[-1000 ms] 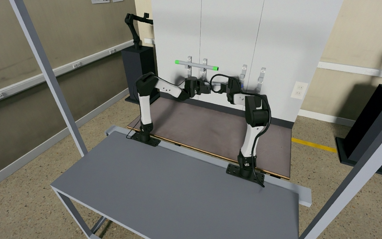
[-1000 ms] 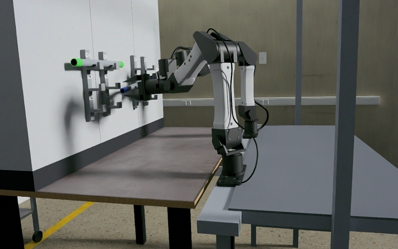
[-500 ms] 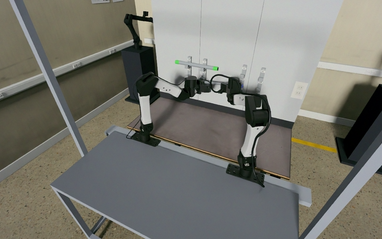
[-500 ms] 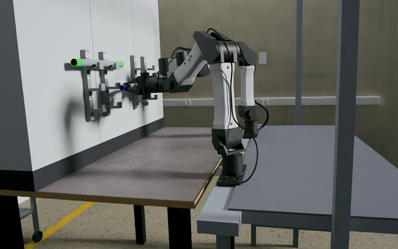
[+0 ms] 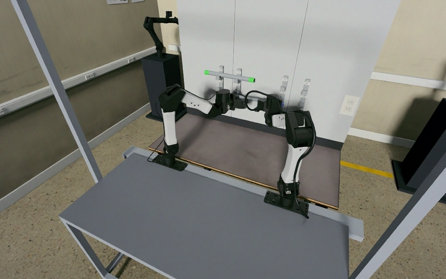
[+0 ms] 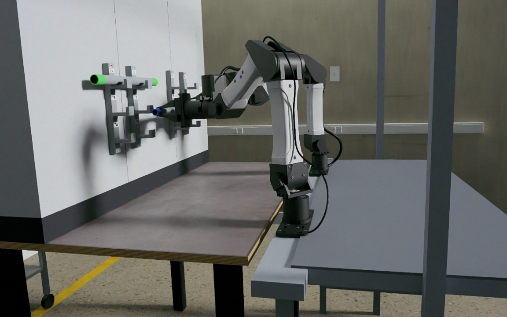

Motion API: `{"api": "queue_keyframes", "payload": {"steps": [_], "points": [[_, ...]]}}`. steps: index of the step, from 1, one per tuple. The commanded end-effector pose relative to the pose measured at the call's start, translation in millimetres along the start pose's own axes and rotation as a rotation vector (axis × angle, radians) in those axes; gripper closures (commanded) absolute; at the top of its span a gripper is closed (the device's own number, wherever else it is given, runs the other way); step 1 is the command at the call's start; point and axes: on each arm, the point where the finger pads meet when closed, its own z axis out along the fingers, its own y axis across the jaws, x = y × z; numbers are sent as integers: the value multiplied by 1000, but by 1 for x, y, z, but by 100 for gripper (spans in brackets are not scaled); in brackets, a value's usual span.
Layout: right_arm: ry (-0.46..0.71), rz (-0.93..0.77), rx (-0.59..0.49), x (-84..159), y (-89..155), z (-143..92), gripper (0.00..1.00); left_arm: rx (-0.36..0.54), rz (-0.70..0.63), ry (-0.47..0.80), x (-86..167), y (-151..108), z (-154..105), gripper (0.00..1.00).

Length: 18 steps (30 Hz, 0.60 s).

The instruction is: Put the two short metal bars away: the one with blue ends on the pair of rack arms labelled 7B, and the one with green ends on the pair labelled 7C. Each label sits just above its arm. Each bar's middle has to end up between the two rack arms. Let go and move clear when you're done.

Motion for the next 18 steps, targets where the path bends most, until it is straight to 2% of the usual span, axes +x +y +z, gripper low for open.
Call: {"api": "queue_keyframes", "payload": {"steps": [1, 11, 13, 18], "points": [[4, 42, 69, 0, -13, 1, 56, -21, -9, -1, -1, 8, 2, 100], [4, 42, 69, 0, -13, 1, 33, -21, -9, -1, -1, 4, 3, 100], [4, 42, 69, 0, -13, 1, 33, -21, -9, -1, -1, 4, 3, 100], [4, 42, 69, 0, -13, 1, 22, -21, -9, -1, -1, 4, 3, 100]]}}
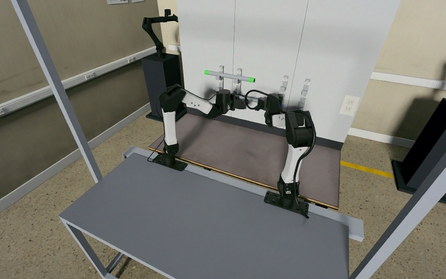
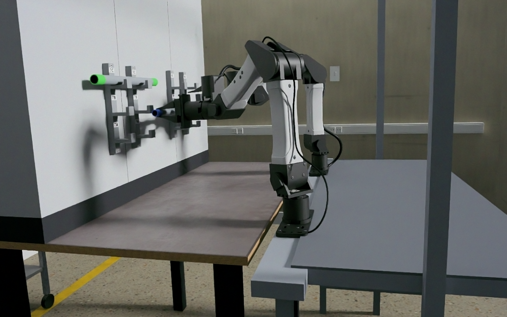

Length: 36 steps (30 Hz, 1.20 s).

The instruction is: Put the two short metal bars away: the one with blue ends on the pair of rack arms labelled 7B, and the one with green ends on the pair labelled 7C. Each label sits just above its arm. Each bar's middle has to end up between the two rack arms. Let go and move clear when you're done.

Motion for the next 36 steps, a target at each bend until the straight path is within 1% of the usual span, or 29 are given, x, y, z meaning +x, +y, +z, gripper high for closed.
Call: {"api": "queue_keyframes", "payload": {"steps": [1, 10, 36], "points": [[3, 21, 37, -1, -5, 1, 20, -27, -24, -2, -1, 7, 2, 100], [3, 21, 37, -1, -5, 1, 0, -27, -24, -2, -1, 7, 2, 100], [3, 21, 37, -1, -5, 1, 0, -27, -24, -2, 3, 9, -5, 100]]}}
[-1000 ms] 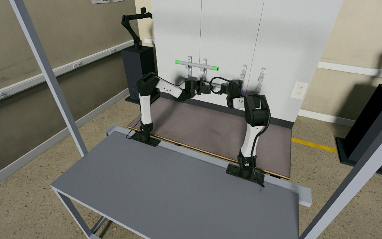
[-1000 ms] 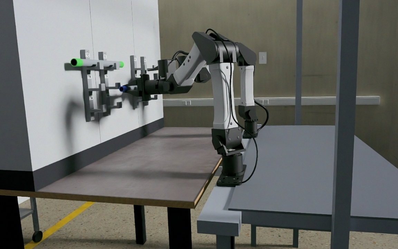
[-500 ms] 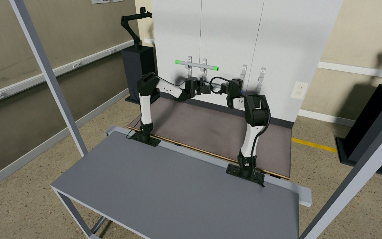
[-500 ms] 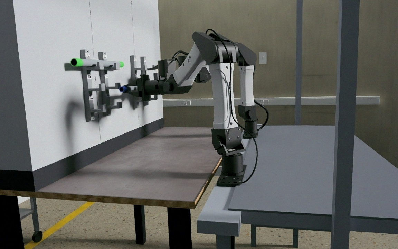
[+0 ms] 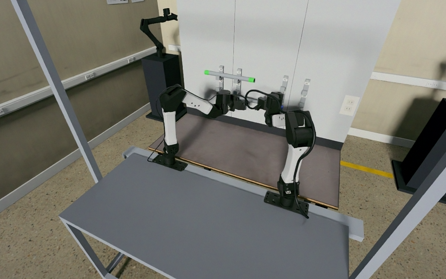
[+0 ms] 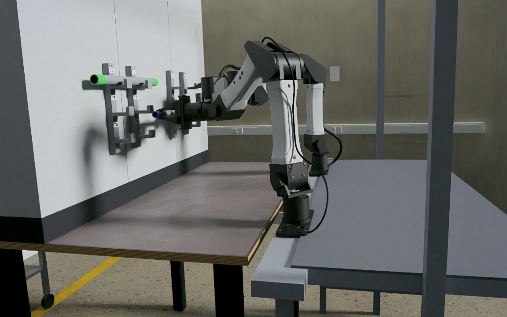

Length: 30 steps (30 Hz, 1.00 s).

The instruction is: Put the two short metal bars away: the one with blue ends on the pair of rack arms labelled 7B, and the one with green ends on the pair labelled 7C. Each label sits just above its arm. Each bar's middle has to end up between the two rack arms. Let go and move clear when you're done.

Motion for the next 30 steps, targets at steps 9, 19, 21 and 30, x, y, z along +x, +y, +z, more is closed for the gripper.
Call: {"api": "queue_keyframes", "payload": {"steps": [9, 19, 21, 30], "points": [[4, 15, 27, 0, -3, 1, 0, -35, -40, -1, 5, 15, -8, 100], [4, 15, 27, 0, -3, 1, 0, -35, -40, -1, 6, 19, -10, 100], [4, 15, 27, 0, -3, 1, 0, -35, -40, -1, 6, 19, -10, 100], [4, 15, 27, 0, -3, 1, 0, -35, -40, -1, 7, 22, -11, 100]]}}
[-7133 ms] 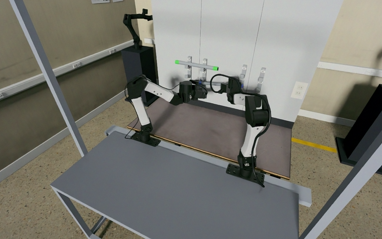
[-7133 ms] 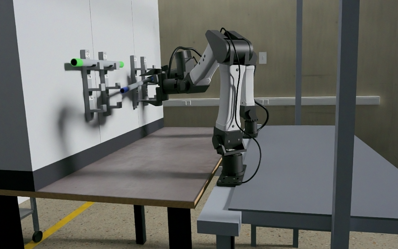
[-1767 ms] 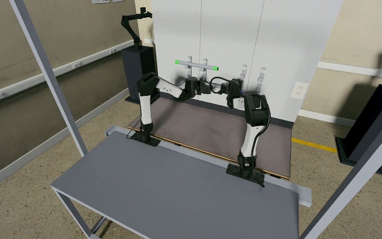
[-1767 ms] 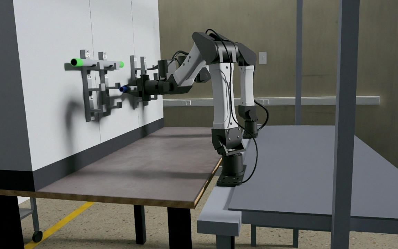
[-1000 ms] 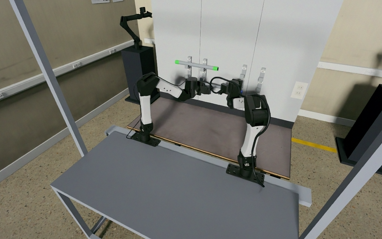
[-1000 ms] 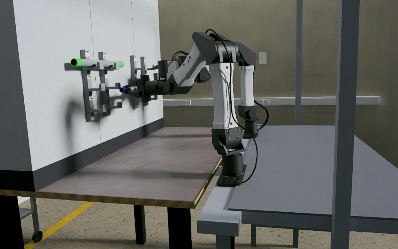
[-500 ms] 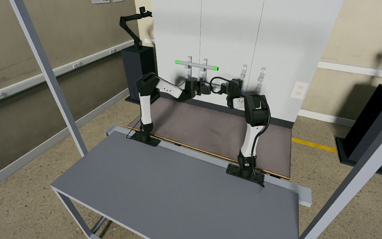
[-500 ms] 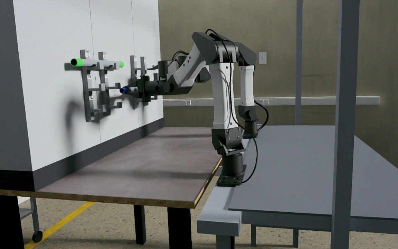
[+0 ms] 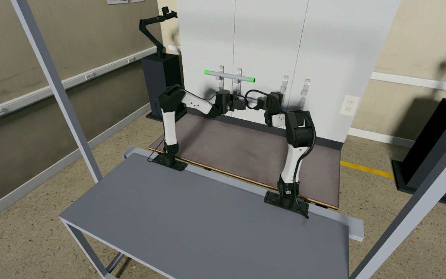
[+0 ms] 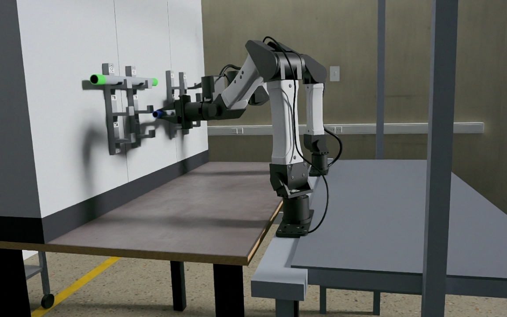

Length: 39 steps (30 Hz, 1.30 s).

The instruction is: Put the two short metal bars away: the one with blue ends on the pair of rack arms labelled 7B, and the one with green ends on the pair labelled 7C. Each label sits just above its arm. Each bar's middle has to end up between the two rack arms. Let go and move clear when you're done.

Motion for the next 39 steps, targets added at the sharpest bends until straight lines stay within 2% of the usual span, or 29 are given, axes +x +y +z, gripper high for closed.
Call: {"api": "queue_keyframes", "payload": {"steps": [1, 31, 39], "points": [[9, 15, 27, 2, -2, 2, 0, -41, -39, -2, 5, 21, -9, 100], [9, 15, 27, 2, -2, 2, 0, -41, -39, -2, 5, 27, -11, 100], [9, 15, 27, 1, -2, -13, 0, -41, -39, -2, 4, 28, -11, 100]]}}
